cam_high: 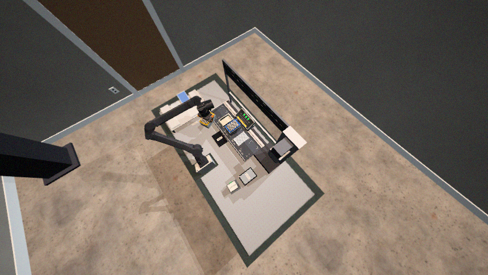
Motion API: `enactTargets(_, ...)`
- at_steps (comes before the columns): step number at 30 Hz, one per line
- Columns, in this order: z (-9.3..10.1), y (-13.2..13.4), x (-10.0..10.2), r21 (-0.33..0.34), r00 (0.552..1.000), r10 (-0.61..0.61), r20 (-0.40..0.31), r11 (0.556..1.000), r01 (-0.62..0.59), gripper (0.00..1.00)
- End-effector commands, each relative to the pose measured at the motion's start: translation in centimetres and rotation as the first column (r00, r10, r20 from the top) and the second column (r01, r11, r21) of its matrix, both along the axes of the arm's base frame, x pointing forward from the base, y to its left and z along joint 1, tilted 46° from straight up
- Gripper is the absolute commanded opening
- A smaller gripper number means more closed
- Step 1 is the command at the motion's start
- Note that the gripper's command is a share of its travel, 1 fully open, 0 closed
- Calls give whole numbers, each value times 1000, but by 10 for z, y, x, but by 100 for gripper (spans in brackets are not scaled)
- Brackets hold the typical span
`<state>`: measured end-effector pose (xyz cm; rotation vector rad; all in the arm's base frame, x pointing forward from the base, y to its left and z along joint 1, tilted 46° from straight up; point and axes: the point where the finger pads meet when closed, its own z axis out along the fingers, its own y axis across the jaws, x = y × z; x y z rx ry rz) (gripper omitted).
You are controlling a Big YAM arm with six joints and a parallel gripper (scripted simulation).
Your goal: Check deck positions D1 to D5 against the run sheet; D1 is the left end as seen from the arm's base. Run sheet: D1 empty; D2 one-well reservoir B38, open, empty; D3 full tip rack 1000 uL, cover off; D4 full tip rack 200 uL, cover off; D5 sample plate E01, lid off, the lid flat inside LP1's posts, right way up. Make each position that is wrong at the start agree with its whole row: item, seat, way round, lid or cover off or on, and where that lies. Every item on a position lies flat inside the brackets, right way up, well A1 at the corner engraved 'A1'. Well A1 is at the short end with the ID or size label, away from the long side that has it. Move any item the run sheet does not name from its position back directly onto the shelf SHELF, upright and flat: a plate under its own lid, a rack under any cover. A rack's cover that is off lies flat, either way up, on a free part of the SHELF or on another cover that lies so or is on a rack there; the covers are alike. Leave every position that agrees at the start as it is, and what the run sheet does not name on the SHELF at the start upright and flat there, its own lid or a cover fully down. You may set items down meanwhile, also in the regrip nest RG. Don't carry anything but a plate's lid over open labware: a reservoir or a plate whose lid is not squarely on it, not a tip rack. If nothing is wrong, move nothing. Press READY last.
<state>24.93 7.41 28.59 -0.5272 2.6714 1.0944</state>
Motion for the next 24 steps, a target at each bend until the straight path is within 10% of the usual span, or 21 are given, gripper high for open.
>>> enactTargets(1, 8, -3, 2, 0, 1000, -15, 0, 1000, 15, 0)
enactTargets(24, 25, 5, 3, -1, 1000, -15, 21, 1000, 15, 0)
